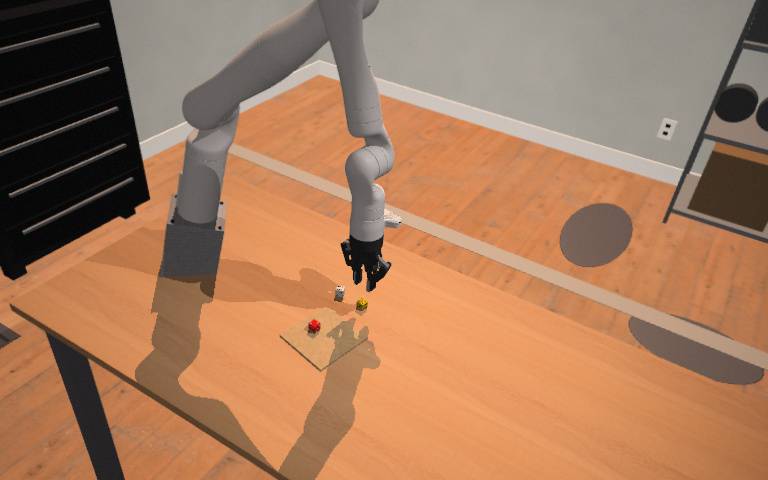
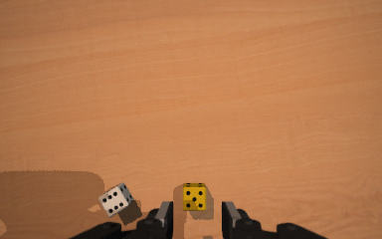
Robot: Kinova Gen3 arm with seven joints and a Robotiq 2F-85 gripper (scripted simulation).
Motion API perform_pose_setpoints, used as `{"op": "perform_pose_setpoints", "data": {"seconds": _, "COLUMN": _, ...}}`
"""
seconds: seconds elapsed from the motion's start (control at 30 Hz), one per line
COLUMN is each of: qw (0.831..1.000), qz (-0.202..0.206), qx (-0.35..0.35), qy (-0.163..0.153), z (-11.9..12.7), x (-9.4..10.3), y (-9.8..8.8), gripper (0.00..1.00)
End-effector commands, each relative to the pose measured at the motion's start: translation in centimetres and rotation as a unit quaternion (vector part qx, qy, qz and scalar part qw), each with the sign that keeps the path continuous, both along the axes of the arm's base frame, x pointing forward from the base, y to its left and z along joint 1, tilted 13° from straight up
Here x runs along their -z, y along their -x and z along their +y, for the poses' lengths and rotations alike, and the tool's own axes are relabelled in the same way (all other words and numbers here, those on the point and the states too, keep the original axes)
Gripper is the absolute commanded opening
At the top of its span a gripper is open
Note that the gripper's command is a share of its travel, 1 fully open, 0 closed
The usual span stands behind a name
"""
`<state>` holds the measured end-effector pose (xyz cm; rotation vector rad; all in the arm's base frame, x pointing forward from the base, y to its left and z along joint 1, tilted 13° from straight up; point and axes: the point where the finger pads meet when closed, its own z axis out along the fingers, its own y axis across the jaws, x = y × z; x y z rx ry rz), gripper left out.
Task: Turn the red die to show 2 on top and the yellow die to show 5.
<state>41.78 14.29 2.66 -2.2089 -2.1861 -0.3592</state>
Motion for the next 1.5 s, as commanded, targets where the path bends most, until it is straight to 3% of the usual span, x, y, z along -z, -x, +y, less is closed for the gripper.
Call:
{"op": "perform_pose_setpoints", "data": {"seconds": 0.0, "qw": 1.0, "qz": 0.003, "qx": 0.0, "qy": 0.001, "z": 0.0, "x": 0.6, "y": 0.1, "gripper": 0.35}}
{"op": "perform_pose_setpoints", "data": {"seconds": 0.67, "qw": 1.0, "qz": 0.003, "qx": 0.0, "qy": 0.001, "z": 0.4, "x": 3.1, "y": -0.3, "gripper": 0.35}}
{"op": "perform_pose_setpoints", "data": {"seconds": 1.47, "qw": 1.0, "qz": 0.003, "qx": 0.0, "qy": 0.001, "z": 0.5, "x": 3.7, "y": -0.4, "gripper": 0.35}}
